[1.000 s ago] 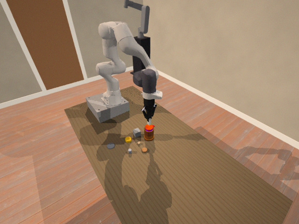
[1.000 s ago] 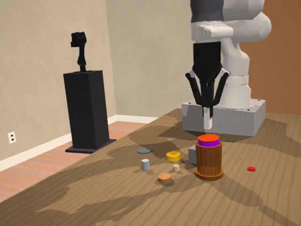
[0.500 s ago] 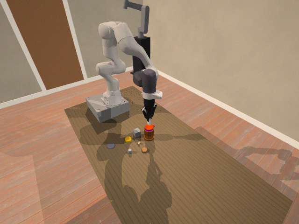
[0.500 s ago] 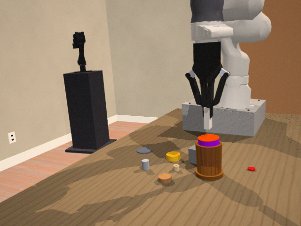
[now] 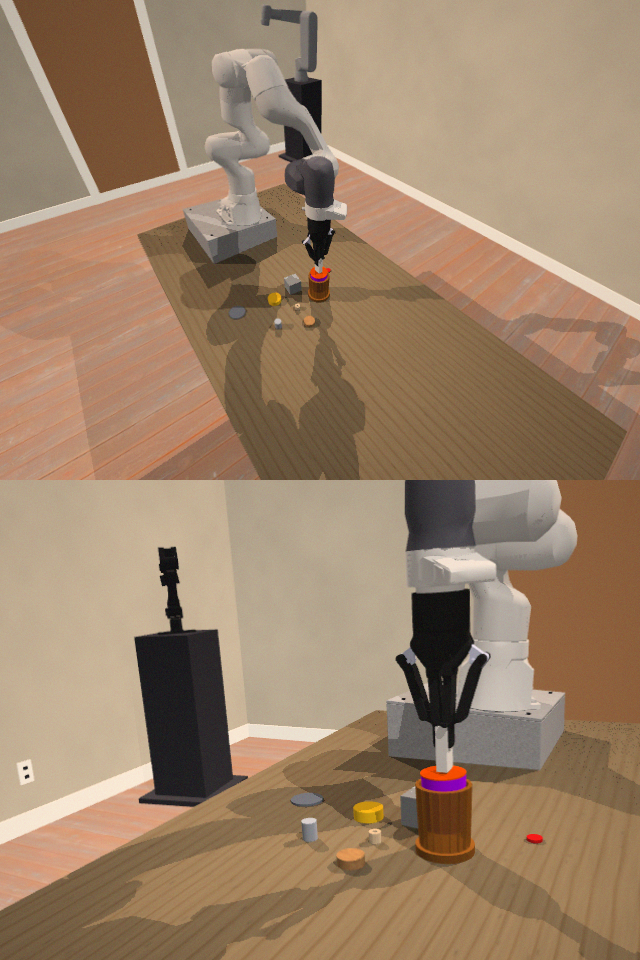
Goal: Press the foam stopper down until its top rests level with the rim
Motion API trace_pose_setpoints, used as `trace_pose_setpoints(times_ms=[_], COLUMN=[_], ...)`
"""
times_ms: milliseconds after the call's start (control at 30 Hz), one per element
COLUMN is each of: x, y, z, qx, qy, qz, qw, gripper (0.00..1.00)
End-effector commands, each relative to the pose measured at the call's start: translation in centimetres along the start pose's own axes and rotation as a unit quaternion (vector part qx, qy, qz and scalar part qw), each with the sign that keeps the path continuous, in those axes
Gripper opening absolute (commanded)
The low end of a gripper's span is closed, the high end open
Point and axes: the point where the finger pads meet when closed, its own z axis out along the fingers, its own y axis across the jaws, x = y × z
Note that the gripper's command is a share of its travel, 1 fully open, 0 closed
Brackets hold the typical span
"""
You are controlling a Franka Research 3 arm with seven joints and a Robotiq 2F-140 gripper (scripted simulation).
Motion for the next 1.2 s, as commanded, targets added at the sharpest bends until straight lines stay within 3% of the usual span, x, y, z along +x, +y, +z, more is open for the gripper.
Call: trace_pose_setpoints(times_ms=[0, 1167], x=[0.44, 0.21], y=[0.06, 0.05], z=[0.05, 1.00], qx=[-0.002, -0.002], qy=[0.007, 0.007], qz=[0.002, 0.002], qw=[1.000, 1.000], gripper=[0.00, 0.00])
